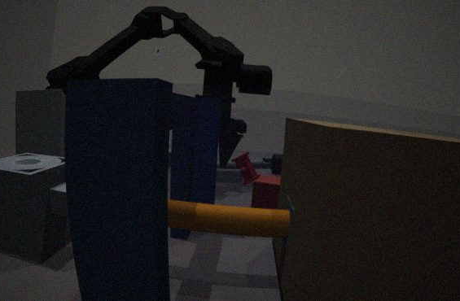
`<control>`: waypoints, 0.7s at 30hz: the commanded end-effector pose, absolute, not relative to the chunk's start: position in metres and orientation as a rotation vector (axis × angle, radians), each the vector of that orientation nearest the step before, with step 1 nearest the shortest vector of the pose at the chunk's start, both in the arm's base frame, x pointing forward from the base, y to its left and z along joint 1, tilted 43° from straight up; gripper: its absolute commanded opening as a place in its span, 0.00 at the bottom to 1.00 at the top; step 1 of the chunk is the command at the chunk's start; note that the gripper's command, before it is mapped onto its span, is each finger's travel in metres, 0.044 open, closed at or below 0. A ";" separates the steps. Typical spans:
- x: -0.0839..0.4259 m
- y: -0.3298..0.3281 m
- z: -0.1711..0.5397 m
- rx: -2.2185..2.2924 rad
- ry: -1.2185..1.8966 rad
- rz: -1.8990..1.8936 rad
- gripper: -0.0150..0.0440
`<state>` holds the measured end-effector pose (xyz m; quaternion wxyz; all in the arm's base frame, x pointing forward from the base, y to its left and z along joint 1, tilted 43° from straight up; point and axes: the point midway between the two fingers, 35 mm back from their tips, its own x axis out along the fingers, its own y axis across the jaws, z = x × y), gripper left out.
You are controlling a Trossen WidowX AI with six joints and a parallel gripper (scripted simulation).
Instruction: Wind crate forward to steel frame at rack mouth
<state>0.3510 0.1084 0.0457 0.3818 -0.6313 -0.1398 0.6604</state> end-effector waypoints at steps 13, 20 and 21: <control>0.354 0.122 0.027 -1.605 -0.348 1.686 1.00; 0.354 0.122 0.031 -1.610 -0.359 1.683 0.94; 0.354 0.122 0.031 -1.610 -0.359 1.683 0.93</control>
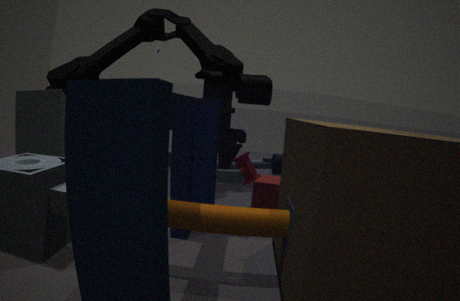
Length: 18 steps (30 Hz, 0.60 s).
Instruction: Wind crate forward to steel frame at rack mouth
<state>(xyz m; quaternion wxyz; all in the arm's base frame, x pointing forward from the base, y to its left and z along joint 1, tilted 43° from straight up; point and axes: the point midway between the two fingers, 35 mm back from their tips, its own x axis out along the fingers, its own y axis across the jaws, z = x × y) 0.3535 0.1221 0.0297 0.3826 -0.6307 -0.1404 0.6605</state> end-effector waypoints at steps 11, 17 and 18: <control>0.354 0.122 0.031 -1.610 -0.359 1.683 0.81; 0.354 0.122 0.031 -1.610 -0.359 1.683 0.74; 0.354 0.122 0.031 -1.610 -0.359 1.683 0.73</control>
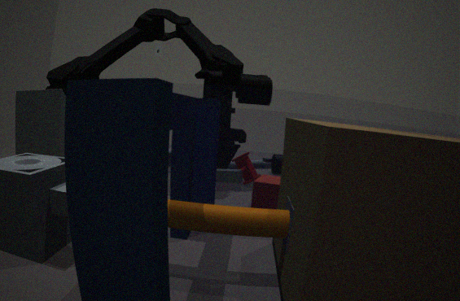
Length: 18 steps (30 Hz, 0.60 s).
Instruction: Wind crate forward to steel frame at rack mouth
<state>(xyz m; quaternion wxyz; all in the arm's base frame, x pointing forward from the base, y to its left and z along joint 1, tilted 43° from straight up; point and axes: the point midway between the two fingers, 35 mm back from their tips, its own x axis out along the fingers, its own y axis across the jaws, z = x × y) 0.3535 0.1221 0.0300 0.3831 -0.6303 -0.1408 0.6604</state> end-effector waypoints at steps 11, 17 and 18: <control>0.354 0.122 0.031 -1.610 -0.359 1.683 0.60; 0.354 0.122 0.031 -1.610 -0.359 1.683 0.54; 0.354 0.122 0.031 -1.610 -0.359 1.683 0.53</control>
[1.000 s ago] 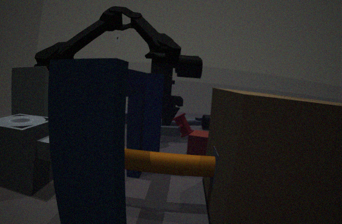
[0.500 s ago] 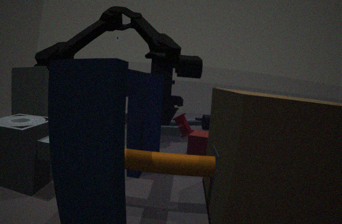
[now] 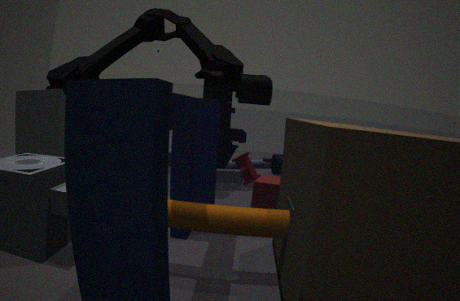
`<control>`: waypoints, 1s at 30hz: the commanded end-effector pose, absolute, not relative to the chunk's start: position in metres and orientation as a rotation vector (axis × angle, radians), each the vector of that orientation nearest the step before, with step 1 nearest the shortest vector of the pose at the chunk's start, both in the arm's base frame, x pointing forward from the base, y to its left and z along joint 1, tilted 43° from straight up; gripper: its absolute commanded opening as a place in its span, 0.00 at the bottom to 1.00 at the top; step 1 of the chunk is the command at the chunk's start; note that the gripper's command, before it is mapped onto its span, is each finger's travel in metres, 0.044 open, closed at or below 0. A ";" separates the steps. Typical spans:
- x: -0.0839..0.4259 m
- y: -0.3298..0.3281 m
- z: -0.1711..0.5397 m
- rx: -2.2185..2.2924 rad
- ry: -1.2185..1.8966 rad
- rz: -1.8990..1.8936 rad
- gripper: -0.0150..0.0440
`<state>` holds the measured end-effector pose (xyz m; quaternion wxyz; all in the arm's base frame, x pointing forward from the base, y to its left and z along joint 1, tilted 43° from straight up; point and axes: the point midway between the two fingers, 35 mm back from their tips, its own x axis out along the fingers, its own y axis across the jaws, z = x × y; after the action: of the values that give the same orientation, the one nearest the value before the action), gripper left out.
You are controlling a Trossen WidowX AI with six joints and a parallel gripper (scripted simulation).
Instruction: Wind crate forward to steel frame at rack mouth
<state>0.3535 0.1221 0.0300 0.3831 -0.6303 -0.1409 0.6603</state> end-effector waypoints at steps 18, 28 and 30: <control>0.354 0.122 0.031 -1.610 -0.359 1.683 0.32; 0.357 0.103 0.048 -1.616 -0.352 1.687 0.25; 0.358 0.082 0.067 -1.619 -0.347 1.690 0.25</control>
<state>0.3515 0.1099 0.0402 0.3771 -0.6231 -0.1390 0.6710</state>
